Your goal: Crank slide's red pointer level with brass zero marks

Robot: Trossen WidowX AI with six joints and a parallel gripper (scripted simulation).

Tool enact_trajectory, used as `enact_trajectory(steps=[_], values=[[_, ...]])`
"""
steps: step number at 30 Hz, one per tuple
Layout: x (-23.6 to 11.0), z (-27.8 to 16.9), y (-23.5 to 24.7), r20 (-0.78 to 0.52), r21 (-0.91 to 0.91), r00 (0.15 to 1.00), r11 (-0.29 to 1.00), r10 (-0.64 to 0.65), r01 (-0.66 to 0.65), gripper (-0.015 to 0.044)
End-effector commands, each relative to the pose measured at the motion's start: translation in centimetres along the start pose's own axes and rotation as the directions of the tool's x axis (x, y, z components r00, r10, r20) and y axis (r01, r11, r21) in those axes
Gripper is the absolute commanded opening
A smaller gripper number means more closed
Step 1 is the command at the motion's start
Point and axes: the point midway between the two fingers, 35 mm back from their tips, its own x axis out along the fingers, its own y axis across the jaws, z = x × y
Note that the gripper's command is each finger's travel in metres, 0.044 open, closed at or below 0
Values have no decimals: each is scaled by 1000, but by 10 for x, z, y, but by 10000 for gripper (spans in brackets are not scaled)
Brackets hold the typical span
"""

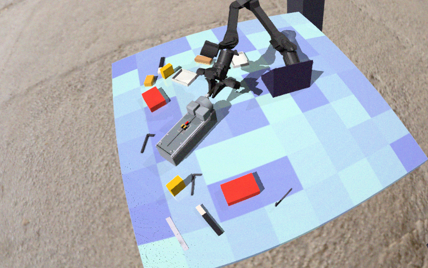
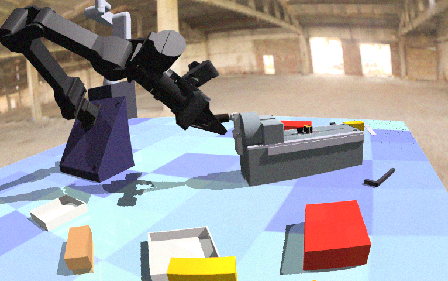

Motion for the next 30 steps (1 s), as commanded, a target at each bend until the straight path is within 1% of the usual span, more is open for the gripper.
enact_trajectory(steps=[1,30], values=[[-1,0,-9,0,11,1000,1000,-23,23,0],[0,-1,-12,0,11,1000,1000,-23,23,0]])
